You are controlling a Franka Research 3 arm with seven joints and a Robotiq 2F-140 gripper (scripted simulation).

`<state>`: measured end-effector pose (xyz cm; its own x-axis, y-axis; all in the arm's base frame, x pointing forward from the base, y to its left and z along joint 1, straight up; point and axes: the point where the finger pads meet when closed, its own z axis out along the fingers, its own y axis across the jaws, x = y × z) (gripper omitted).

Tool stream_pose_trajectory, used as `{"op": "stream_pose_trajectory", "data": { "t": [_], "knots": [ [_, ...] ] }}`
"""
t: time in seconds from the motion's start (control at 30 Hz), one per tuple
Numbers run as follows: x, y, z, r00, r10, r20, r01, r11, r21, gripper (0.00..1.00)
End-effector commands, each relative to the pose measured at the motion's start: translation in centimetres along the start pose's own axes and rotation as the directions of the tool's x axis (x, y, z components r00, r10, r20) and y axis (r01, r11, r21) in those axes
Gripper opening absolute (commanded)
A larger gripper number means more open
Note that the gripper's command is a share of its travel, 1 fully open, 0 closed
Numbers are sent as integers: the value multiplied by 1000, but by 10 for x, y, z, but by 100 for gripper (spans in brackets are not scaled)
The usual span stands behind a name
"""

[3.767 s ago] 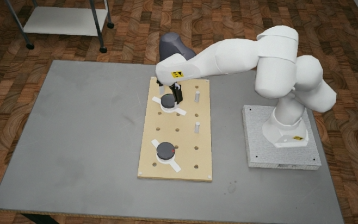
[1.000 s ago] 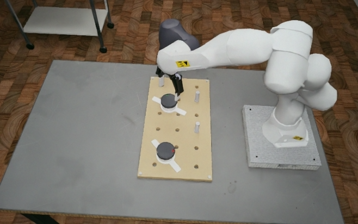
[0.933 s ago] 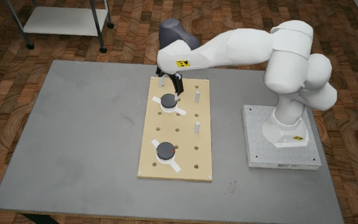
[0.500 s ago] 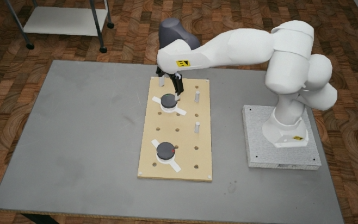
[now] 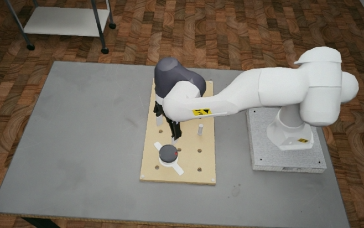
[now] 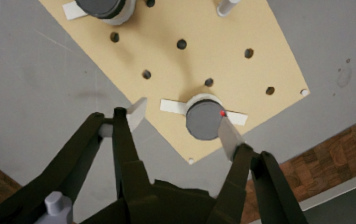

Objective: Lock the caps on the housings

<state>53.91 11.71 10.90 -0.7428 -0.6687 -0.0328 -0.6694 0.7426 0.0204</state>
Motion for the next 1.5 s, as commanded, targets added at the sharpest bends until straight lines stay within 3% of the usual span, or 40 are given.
{"op": "stream_pose_trajectory", "data": {
  "t": [0.0, 0.4, 0.43, 0.6, 1.47],
  "knots": [
    [-29, 54, 2, 961, 275, -8, -275, 961, 14, 78],
    [-29, 54, 2, 895, 446, -6, -446, 894, 32, 78],
    [-29, 54, 2, 858, 513, -6, -513, 858, 35, 78],
    [-29, 54, 2, 782, 624, -13, -623, 781, 37, 78],
    [-29, 54, 2, 782, 624, -13, -623, 781, 37, 78]
  ]
}}
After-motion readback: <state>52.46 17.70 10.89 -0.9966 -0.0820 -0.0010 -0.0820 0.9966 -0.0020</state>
